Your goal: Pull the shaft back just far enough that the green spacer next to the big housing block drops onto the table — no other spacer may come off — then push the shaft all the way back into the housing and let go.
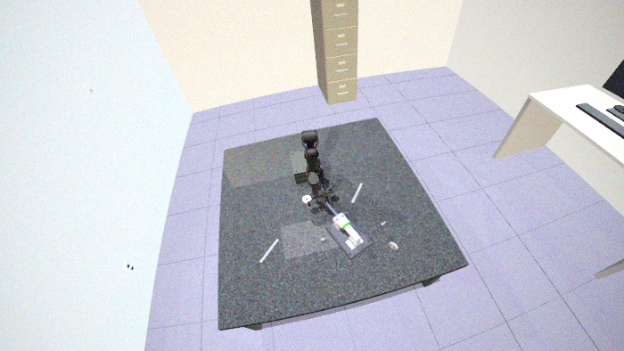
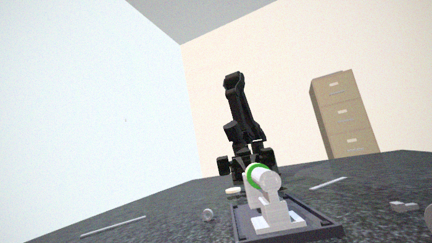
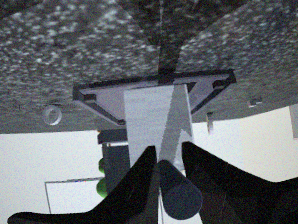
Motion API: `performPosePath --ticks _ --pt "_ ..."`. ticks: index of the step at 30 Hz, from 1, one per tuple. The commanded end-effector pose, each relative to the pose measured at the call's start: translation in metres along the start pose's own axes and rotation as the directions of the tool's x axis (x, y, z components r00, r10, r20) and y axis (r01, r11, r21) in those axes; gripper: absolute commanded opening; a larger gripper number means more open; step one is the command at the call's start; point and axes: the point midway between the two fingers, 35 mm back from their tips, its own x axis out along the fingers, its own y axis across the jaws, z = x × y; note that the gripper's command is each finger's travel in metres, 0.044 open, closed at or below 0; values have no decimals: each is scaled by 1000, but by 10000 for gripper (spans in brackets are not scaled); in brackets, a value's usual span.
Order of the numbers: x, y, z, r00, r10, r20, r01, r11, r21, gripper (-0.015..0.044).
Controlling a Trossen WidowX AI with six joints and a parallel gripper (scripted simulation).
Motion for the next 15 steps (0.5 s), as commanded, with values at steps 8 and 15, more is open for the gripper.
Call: performPosePath --ticks 8,15 --pt "-1 0 1 1000 -1 0 1 1000 -4 0" --pt "-2 0 1 1000 -1 0 1 1000 -4 0"
